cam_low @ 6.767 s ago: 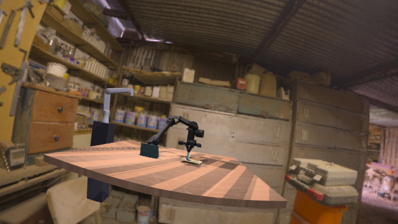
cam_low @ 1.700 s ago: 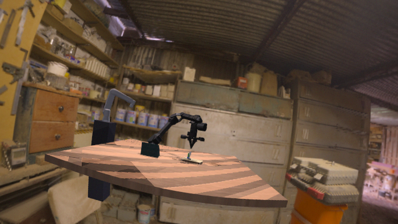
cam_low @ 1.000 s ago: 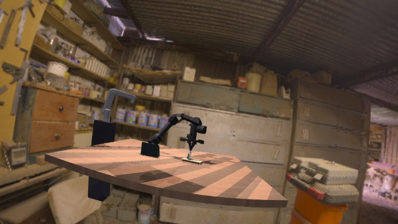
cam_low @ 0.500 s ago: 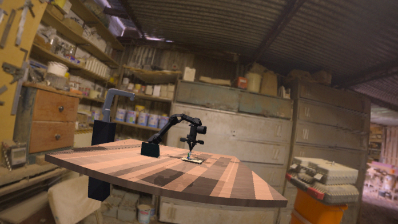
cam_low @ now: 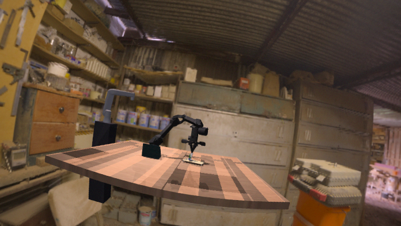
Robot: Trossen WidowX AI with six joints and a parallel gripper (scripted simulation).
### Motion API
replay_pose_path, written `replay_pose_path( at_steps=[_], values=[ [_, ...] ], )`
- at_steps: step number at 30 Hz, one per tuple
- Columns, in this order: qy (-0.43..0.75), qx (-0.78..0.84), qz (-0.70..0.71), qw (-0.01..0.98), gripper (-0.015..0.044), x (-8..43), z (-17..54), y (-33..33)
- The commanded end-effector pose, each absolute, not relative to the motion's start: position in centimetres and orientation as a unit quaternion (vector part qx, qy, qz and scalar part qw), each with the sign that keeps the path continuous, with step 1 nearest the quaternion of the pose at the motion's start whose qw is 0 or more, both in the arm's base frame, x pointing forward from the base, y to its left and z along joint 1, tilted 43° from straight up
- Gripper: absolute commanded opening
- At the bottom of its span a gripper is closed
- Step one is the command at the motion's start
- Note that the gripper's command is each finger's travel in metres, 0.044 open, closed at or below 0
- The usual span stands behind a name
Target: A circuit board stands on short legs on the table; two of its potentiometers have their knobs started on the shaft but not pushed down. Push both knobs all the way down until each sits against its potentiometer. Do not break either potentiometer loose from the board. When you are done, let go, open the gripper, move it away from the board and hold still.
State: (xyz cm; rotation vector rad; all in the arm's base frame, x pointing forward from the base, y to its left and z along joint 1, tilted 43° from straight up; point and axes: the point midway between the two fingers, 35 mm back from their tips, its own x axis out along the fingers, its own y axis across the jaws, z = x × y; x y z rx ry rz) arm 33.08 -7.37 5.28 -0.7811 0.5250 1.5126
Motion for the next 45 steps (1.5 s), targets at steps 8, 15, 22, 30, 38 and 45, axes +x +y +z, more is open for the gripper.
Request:
replay_pose_path(
  at_steps=[8, 15, 22, 30, 38, 45],
  values=[
    [0.228, -0.339, 0.660, 0.631, 0.0000, 33.1, 5.3, -7.3],
    [0.228, -0.339, 0.660, 0.631, 0.0000, 33.1, 4.9, -6.9],
    [0.228, -0.339, 0.660, 0.631, 0.0000, 33.1, 4.9, -6.9],
    [0.228, -0.339, 0.660, 0.631, 0.0000, 33.1, 4.4, -6.4],
    [0.228, -0.339, 0.660, 0.631, 0.0000, 33.1, 4.4, -6.4],
    [0.228, -0.339, 0.660, 0.631, 0.0000, 33.1, 3.9, -6.0]
  ],
)
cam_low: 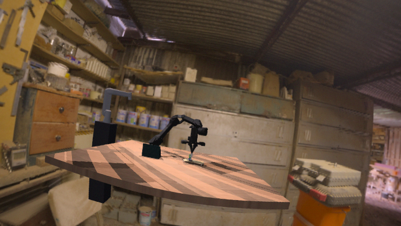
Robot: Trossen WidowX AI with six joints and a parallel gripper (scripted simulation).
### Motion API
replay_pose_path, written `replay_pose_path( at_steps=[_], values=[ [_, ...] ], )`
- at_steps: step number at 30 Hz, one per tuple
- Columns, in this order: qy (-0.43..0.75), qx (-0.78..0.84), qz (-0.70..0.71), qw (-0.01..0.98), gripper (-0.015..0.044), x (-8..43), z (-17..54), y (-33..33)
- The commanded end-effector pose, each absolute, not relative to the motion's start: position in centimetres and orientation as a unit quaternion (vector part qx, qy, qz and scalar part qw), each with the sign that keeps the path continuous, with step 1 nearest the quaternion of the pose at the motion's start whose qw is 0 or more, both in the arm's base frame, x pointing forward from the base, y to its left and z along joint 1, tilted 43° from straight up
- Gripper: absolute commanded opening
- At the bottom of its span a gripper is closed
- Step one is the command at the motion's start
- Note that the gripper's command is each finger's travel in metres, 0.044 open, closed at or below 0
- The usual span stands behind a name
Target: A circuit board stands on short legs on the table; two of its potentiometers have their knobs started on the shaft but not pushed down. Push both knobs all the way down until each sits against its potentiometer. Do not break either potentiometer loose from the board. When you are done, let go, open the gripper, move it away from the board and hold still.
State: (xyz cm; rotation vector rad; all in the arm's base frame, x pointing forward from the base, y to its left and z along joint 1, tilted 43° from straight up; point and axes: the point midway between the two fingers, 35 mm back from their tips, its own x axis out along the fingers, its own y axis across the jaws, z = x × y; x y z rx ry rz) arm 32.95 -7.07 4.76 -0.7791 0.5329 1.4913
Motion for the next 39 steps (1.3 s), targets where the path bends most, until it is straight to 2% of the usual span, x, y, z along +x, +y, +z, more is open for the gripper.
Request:
replay_pose_path(
  at_steps=[1, 39],
  values=[
    [0.228, -0.339, 0.660, 0.631, 0.0000, 33.1, 3.9, -5.9],
    [0.228, -0.339, 0.660, 0.631, 0.0000, 33.2, 2.8, -5.0]
  ],
)
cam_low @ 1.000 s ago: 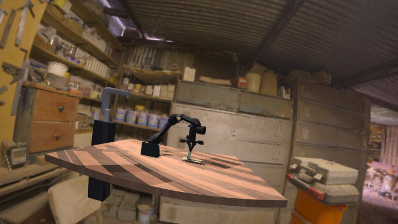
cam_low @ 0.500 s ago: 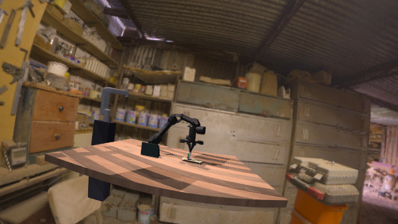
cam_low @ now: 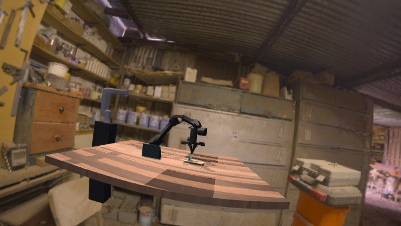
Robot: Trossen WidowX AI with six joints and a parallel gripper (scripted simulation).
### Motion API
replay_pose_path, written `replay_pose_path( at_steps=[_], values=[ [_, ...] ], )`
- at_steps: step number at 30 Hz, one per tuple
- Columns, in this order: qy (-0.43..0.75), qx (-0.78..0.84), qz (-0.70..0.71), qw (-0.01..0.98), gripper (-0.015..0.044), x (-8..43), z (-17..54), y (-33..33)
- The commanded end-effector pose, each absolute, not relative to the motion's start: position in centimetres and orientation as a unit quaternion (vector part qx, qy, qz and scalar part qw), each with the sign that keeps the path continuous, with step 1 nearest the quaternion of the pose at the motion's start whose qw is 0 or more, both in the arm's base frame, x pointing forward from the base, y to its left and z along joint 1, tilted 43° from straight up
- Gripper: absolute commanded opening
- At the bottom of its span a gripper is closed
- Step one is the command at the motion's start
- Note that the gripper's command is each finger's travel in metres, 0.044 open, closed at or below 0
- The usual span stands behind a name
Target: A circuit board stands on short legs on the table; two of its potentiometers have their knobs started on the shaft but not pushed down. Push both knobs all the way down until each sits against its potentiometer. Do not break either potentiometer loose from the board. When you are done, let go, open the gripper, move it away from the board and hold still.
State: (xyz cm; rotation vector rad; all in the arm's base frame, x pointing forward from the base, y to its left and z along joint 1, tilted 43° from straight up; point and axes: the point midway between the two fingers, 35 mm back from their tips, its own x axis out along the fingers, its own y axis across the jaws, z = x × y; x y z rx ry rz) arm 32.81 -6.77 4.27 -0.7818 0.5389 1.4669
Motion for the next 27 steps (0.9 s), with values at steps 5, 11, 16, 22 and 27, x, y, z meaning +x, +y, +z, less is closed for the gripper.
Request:
replay_pose_path(
  at_steps=[5, 11, 16, 22, 27],
  values=[
    [0.228, -0.339, 0.660, 0.631, 0.0000, 33.19, 2.51, -4.65],
    [0.228, -0.339, 0.660, 0.631, 0.0000, 33.19, 2.44, -4.58],
    [0.227, -0.339, 0.660, 0.631, 0.0000, 33.20, 2.33, -4.49],
    [0.227, -0.339, 0.660, 0.631, 0.0000, 33.21, 2.13, -4.29],
    [0.227, -0.339, 0.660, 0.631, 0.0000, 33.21, 2.13, -4.29]
  ],
)
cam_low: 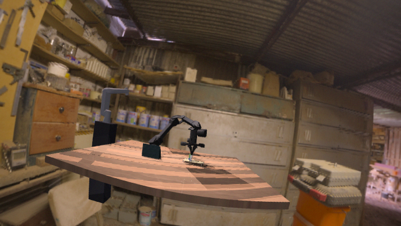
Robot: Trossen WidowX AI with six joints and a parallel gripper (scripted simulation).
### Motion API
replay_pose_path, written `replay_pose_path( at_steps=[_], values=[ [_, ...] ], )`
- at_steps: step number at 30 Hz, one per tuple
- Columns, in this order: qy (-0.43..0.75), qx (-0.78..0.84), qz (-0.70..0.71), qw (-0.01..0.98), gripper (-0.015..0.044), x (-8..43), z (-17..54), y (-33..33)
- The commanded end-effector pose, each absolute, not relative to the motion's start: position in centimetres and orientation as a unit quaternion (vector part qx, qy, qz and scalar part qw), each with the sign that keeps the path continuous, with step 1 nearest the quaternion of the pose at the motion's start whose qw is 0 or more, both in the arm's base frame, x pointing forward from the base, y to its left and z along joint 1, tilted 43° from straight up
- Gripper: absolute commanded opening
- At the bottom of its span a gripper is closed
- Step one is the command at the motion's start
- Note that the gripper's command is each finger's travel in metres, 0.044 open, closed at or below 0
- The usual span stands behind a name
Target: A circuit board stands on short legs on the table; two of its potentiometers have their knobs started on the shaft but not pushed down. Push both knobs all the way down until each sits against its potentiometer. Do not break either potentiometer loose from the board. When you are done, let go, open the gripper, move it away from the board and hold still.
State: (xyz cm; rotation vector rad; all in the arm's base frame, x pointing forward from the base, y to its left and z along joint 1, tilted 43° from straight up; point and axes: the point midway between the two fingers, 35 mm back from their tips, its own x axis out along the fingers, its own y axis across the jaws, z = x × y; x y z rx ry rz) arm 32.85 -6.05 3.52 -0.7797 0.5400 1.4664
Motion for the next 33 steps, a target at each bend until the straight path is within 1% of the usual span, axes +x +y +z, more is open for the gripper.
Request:
replay_pose_path(
  at_steps=[1, 33],
  values=[
    [0.227, -0.339, 0.660, 0.631, 0.0000, 33.21, 2.13, -4.29],
    [0.227, -0.339, 0.660, 0.631, 0.0000, 33.22, 1.83, -4.02]
  ],
)
